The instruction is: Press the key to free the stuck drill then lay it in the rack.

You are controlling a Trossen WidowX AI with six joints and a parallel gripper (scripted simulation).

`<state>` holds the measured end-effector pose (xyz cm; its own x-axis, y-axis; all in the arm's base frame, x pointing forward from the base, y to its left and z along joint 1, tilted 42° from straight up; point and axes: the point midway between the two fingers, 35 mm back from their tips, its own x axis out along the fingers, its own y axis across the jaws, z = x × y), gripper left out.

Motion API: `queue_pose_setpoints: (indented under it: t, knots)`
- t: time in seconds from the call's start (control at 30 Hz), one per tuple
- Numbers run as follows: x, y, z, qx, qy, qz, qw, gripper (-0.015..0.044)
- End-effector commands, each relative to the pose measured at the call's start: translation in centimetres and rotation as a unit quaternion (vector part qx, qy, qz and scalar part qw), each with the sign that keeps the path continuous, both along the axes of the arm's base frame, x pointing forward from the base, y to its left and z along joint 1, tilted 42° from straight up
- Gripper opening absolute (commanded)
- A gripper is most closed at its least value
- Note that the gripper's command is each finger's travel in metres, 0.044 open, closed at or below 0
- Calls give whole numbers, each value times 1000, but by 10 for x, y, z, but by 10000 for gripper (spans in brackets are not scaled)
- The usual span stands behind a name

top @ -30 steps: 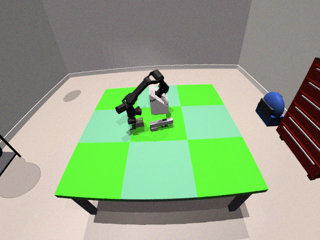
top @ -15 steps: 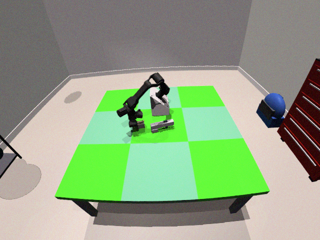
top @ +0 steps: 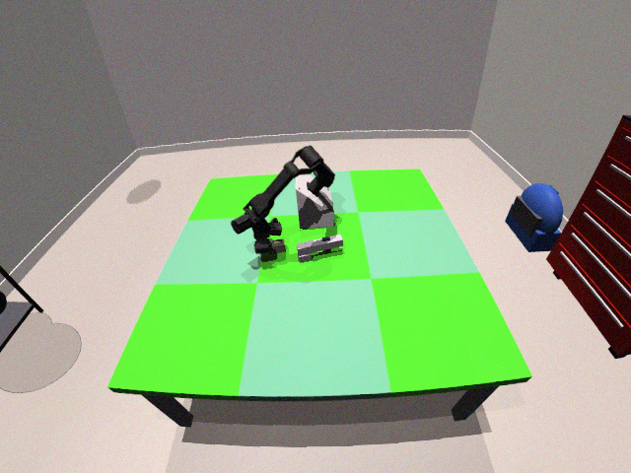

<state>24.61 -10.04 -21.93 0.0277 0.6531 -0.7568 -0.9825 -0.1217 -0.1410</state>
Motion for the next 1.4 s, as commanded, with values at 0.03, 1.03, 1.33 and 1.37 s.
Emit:
queue_pose_setpoints:
  t: [0.03, 1.03, 1.33, 1.37]
  knots:
    - [-1, 8, -3, 4, 1, -3, 1000, 0]
    - [-5, -33, 41, 3, 1, -3, 1000, 440]
    - [-3, -53, 59, 2, 1, -3, 1000, 440]
    - [-5, -49, 57, 4, 6, -11, 1000, 440]
